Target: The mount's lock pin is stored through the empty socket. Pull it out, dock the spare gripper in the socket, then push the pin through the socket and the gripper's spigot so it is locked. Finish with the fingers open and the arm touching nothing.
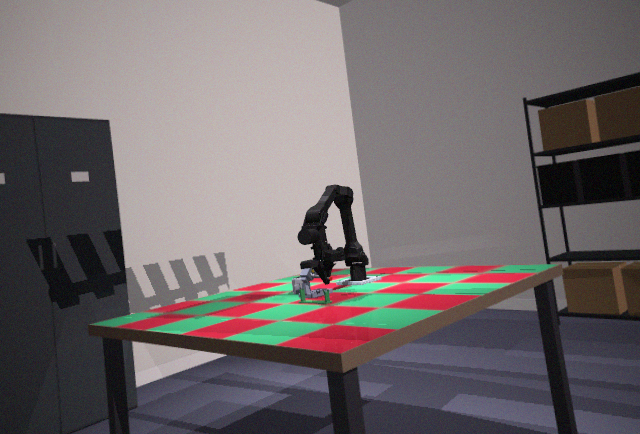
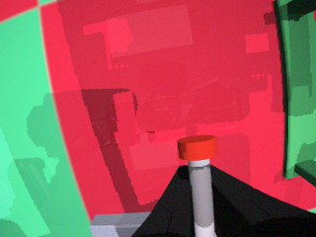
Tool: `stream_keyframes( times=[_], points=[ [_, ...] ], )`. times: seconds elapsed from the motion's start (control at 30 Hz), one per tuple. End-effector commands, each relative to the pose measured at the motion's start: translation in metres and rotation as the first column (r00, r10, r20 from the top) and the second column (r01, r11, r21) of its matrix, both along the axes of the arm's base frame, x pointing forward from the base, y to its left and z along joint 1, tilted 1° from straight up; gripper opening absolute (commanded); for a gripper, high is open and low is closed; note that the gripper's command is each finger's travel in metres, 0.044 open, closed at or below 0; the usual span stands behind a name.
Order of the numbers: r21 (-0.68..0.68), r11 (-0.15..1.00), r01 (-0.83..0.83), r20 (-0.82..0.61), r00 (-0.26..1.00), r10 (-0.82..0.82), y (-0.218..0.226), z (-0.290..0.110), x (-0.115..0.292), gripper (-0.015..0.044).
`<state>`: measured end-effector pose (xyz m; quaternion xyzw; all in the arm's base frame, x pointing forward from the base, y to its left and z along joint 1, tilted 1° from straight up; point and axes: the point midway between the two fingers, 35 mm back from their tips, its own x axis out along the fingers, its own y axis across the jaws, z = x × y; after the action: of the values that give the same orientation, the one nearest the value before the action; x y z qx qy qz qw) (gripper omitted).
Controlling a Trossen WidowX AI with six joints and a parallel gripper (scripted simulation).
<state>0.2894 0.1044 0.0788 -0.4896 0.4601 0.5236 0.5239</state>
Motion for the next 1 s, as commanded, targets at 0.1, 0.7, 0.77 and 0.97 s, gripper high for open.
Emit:
stream_keyframes(
  times=[0.1,0.7,0.77,0.97],
  points=[
    [0.121,0.993,-0.007,-0.006,1.0,0.008,0.004,0.007,0.0,0.0],
    [0.163,0.987,-0.009,-0.006,1.0,0.011,0.014,0.014,-0.001,0.0],
    [0.164,0.986,-0.008,-0.007,1.0,0.01,0.015,0.015,0.0,0.0],
    [0.164,0.986,-0.007,-0.012,1.0,0.009,0.018,0.017,0.001,0.0]
  ],
)
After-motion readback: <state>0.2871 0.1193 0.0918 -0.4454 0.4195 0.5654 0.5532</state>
